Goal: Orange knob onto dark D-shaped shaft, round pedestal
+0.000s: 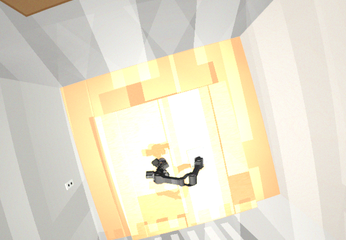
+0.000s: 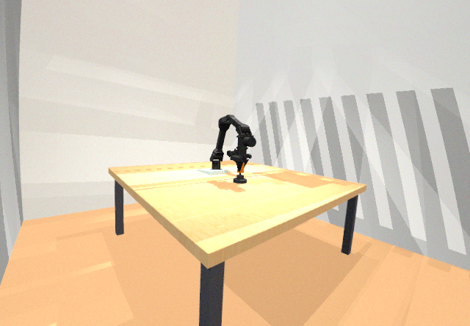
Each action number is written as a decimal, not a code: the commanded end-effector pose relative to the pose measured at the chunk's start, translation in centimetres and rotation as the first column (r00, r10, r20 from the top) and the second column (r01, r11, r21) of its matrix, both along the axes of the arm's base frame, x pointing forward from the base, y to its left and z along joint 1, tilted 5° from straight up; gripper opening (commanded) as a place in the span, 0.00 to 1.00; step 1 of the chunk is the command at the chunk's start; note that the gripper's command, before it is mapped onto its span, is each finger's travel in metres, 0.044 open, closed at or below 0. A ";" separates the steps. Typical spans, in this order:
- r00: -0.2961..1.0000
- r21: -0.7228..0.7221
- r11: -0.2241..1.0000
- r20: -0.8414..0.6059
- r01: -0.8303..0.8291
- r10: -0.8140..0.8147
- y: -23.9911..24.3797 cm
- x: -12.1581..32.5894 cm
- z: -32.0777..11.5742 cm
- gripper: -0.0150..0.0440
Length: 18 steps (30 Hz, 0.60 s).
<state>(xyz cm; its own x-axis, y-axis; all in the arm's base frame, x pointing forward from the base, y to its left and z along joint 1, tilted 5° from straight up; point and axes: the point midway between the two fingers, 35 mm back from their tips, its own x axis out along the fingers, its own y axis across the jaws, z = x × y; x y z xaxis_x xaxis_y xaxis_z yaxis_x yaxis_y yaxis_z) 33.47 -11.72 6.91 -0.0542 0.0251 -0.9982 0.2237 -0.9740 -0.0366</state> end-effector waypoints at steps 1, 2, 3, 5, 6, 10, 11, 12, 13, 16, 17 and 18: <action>0.995 -0.010 0.995 0.008 0.097 -0.096 -0.2 0.5 0.4 0.25; 0.995 -0.010 0.995 0.008 0.099 -0.099 -0.2 0.6 0.4 0.25; 0.995 -0.010 0.995 0.008 0.099 -0.099 -0.2 0.5 0.4 0.25; 0.995 -0.010 0.995 0.008 0.099 -0.099 -0.2 0.6 0.4 0.25; 0.995 -0.010 0.995 0.008 0.099 -0.099 -0.2 0.6 0.4 0.25; 0.995 -0.010 0.995 0.008 0.099 -0.099 -0.2 0.5 0.2 0.25; 0.995 -0.010 0.995 0.008 0.099 -0.099 -0.2 0.5 0.2 0.25; 0.995 -0.010 0.995 0.008 0.099 -0.099 -0.2 0.5 0.2 0.25; 0.995 -0.010 0.995 0.008 0.099 -0.099 -0.2 0.4 0.1 0.25; 0.995 -0.010 0.995 0.008 0.099 -0.099 -0.2 0.4 0.0 0.25; 0.995 -0.010 0.995 0.008 0.099 -0.099 -0.2 0.4 0.0 0.25; 0.995 -0.010 0.995 0.008 0.099 -0.099 -0.2 0.4 0.0 0.25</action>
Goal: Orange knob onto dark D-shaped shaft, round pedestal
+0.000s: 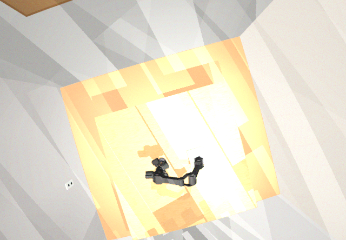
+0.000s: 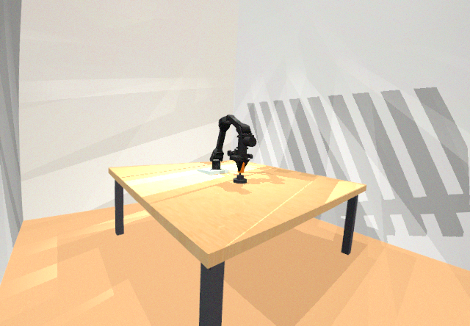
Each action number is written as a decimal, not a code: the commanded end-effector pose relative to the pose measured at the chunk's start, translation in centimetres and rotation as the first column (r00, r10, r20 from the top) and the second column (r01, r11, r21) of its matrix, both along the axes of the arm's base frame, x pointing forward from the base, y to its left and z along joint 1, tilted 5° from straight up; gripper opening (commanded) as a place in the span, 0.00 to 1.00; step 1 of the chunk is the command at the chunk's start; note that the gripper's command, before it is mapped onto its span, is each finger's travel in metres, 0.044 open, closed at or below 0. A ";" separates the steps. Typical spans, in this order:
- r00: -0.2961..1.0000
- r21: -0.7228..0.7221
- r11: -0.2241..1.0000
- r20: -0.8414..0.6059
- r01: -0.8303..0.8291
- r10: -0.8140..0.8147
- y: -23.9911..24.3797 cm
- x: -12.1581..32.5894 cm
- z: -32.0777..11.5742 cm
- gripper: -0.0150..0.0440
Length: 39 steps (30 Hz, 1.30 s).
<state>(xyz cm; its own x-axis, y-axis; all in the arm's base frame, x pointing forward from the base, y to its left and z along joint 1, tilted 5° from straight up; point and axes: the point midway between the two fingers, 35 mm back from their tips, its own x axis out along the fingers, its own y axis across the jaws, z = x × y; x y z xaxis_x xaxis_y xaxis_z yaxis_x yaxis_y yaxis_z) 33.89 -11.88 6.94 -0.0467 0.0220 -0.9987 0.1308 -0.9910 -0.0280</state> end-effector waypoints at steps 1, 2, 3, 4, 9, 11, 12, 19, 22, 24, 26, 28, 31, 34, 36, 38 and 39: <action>1.000 -0.002 1.000 0.002 0.005 -0.005 0.0 -0.1 0.0 0.25; 1.000 -0.002 1.000 0.002 0.005 -0.005 0.0 -0.2 0.0 0.25; 1.000 -0.002 1.000 0.002 0.005 -0.005 0.0 -0.2 0.0 0.25; 1.000 -0.002 1.000 0.001 0.005 -0.005 0.1 -0.3 0.0 0.25; 1.000 -0.002 1.000 0.001 0.005 -0.005 0.2 -0.5 0.1 0.25; 1.000 -0.002 1.000 0.001 0.005 -0.005 0.2 -0.5 -0.2 0.25; 1.000 -0.002 1.000 0.001 0.005 -0.005 0.1 -0.5 -0.3 0.25; 1.000 -0.002 1.000 0.001 0.005 -0.005 0.1 -0.4 -0.3 0.25; 1.000 -0.001 1.000 0.002 -0.017 0.017 0.1 -0.4 -0.3 0.25; 1.000 -0.001 1.000 0.002 -0.026 0.026 0.1 -0.4 -0.3 0.25; 1.000 -0.001 1.000 0.002 -0.030 0.030 0.1 -0.4 -0.3 0.25; 1.000 -0.001 1.000 0.002 -0.026 0.026 0.1 -0.4 -0.3 0.25; 1.000 -0.002 1.000 0.002 -0.011 0.011 0.1 -0.4 -0.3 0.25; 1.000 -0.003 1.000 0.001 0.025 -0.025 0.1 -0.4 -0.4 0.25; 0.999 -0.004 0.999 0.001 0.035 -0.035 0.1 -0.4 -0.4 0.25; 0.999 -0.004 0.999 0.001 0.044 -0.044 0.1 -0.4 -0.4 0.25; 0.999 -0.004 0.999 0.001 0.044 -0.044 0.1 -0.4 -0.4 0.25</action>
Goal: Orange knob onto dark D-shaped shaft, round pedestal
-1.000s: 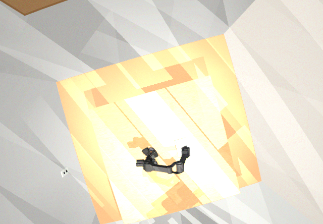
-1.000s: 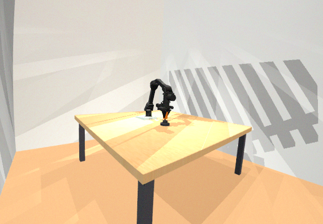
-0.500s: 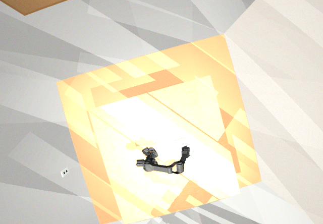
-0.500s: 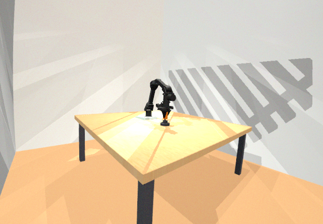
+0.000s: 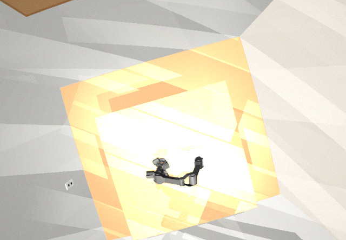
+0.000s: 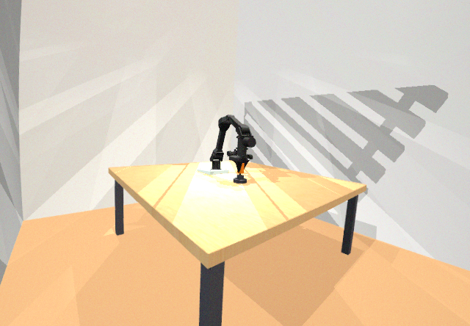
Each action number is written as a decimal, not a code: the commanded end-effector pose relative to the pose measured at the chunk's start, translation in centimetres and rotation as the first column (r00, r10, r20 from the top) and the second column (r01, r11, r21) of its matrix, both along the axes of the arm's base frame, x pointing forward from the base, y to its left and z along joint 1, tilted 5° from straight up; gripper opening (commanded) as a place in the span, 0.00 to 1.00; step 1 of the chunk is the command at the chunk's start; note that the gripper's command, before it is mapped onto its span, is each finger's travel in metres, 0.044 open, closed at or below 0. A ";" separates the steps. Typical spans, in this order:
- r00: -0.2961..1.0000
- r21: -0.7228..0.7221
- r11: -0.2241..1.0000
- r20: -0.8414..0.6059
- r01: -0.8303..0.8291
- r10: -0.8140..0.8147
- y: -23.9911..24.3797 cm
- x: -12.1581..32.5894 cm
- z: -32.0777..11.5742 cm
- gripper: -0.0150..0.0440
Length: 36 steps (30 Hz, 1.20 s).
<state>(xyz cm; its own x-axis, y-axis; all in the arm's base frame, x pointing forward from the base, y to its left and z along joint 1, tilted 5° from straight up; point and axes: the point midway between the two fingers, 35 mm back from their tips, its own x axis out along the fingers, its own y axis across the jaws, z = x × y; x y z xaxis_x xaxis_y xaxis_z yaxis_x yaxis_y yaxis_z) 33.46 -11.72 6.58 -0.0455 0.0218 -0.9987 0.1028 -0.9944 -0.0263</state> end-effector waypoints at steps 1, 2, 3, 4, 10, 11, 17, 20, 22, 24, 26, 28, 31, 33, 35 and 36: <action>1.000 -0.003 1.000 0.000 0.016 -0.016 0.0 0.0 0.0 0.25; 1.000 -0.002 1.000 0.000 0.008 -0.008 0.0 0.0 0.0 0.25; 1.000 -0.002 1.000 0.001 -0.009 0.009 0.0 0.0 0.0 0.25; 1.000 -0.001 1.000 0.001 -0.019 0.019 0.0 0.0 -0.1 0.25; 1.000 -0.001 1.000 0.001 -0.012 0.012 0.0 0.0 0.0 0.25; 1.000 -0.001 1.000 0.001 -0.010 0.010 0.0 0.0 -0.1 0.25; 1.000 -0.001 1.000 0.001 -0.023 0.023 0.0 0.0 -0.1 0.25; 0.999 0.000 0.999 0.001 -0.045 0.045 -0.1 0.0 -0.1 0.25; 0.999 0.000 0.999 0.001 -0.038 0.038 -0.1 0.0 -0.3 0.25; 1.000 -0.001 1.000 0.001 -0.023 0.023 0.0 0.0 -0.5 0.25; 1.000 -0.002 1.000 0.000 -0.006 0.006 0.0 0.0 -0.7 0.25; 1.000 -0.002 1.000 0.000 0.007 -0.007 0.0 0.0 -0.9 0.25; 1.000 -0.003 1.000 0.000 0.028 -0.028 0.0 -0.1 -1.1 0.25; 0.999 -0.004 0.999 -0.001 0.042 -0.042 0.0 -0.1 -1.3 0.25; 0.998 -0.004 0.998 -0.001 0.056 -0.056 0.0 -0.1 -1.5 0.25; 0.999 -0.004 0.999 -0.001 0.054 -0.054 0.0 -0.1 -1.5 0.25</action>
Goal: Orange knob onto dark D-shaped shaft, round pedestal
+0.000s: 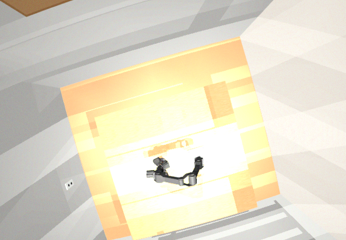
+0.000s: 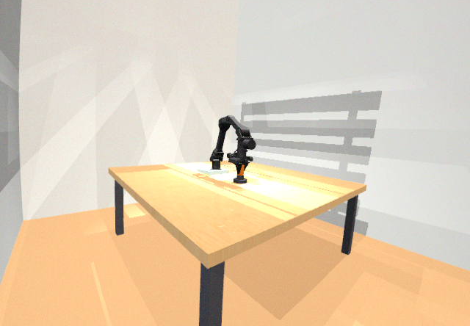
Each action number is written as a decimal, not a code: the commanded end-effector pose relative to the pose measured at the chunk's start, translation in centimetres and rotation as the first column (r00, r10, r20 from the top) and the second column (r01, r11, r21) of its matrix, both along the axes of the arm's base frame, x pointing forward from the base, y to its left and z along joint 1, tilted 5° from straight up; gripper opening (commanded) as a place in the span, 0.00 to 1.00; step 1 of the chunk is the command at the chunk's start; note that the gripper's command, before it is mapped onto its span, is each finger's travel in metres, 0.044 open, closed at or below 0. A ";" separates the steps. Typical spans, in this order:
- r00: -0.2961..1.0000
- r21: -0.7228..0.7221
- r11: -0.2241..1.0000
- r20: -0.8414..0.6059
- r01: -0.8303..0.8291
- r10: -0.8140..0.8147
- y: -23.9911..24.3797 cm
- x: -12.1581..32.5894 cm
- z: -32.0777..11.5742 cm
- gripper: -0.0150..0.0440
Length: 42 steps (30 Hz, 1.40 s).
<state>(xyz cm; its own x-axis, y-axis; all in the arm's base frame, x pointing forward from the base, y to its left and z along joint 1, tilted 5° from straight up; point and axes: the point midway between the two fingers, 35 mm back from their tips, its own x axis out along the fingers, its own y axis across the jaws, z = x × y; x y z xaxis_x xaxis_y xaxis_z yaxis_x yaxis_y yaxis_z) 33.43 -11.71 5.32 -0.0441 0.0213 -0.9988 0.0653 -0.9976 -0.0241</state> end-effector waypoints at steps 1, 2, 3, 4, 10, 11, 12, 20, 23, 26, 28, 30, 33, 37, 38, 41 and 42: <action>1.000 -0.002 1.000 -0.001 0.012 -0.012 0.0 -0.1 -0.3 0.25; 1.000 -0.002 1.000 -0.001 0.008 -0.008 0.0 -0.1 -0.4 0.25; 1.000 -0.001 1.000 -0.001 0.000 0.000 0.0 -0.1 -0.4 0.25; 1.000 -0.001 1.000 0.001 0.004 -0.004 0.0 0.0 -0.2 0.25; 1.000 -0.001 1.000 0.001 0.004 -0.004 0.0 0.0 -0.2 0.25; 1.000 -0.001 1.000 0.001 0.004 -0.004 0.0 0.0 -0.2 0.30; 1.000 -0.001 1.000 0.001 0.004 -0.004 0.0 0.0 -0.2 0.34; 1.000 -0.001 1.000 0.001 0.004 -0.004 0.0 0.0 -0.2 0.70; 1.000 -0.001 1.000 0.001 0.004 -0.004 0.0 0.0 -0.2 0.83; 1.000 -0.001 1.000 0.001 0.004 -0.004 0.0 0.0 -0.2 0.97; 1.000 -0.001 1.000 0.001 0.004 -0.004 0.0 0.0 -0.2 1.00; 1.000 -0.001 1.000 0.001 0.004 -0.004 0.0 0.0 -0.2 1.00; 1.000 -0.001 1.000 0.001 0.004 -0.004 0.0 0.0 -0.2 1.00; 1.000 -0.001 1.000 0.001 0.004 -0.004 -0.2 0.5 3.1 1.00; 1.000 -0.001 1.000 0.001 0.004 -0.004 -0.2 0.6 4.5 1.00; 1.000 -0.001 1.000 0.001 0.004 -0.004 -0.2 0.5 8.4 1.00; 1.000 -0.001 1.000 0.001 0.004 -0.004 -0.2 0.5 9.1 1.00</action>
